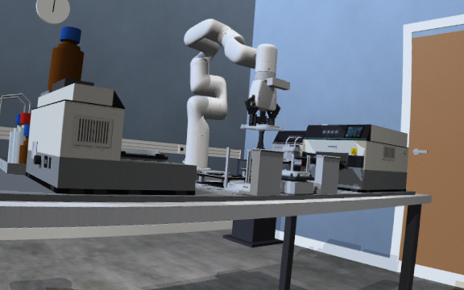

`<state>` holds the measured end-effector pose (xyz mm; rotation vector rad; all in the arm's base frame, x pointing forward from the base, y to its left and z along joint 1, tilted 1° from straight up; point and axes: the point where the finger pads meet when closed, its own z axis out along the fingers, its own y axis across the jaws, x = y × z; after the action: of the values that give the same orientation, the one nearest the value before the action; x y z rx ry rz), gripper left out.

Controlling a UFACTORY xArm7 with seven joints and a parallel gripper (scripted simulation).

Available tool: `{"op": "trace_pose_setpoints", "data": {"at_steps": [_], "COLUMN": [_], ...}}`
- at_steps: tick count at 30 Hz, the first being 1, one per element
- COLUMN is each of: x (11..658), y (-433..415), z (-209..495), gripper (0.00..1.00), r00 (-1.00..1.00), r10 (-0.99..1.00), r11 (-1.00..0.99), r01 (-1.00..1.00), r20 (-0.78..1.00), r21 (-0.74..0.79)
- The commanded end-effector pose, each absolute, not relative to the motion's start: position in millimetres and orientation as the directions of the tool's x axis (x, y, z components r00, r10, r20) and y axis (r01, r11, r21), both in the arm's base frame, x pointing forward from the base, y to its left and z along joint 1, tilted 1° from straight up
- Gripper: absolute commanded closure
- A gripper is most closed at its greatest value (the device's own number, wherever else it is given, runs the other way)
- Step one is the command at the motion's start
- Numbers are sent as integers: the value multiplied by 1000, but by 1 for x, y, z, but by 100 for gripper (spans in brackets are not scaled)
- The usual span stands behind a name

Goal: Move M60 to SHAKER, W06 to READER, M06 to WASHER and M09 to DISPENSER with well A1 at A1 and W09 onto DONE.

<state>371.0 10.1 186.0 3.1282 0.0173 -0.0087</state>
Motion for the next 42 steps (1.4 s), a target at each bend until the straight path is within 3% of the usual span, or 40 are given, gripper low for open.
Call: {"op": "trace_pose_setpoints", "data": {"at_steps": [1,42], "x": [372,405], "y": [-6,-110], "z": [188,189], "gripper": [100,100], "r00": [1000,1000], "r10": [12,21], "r11": [-1000,-1000], "r01": [12,21], "r20": [-1,-1], "r21": [13,14]}}
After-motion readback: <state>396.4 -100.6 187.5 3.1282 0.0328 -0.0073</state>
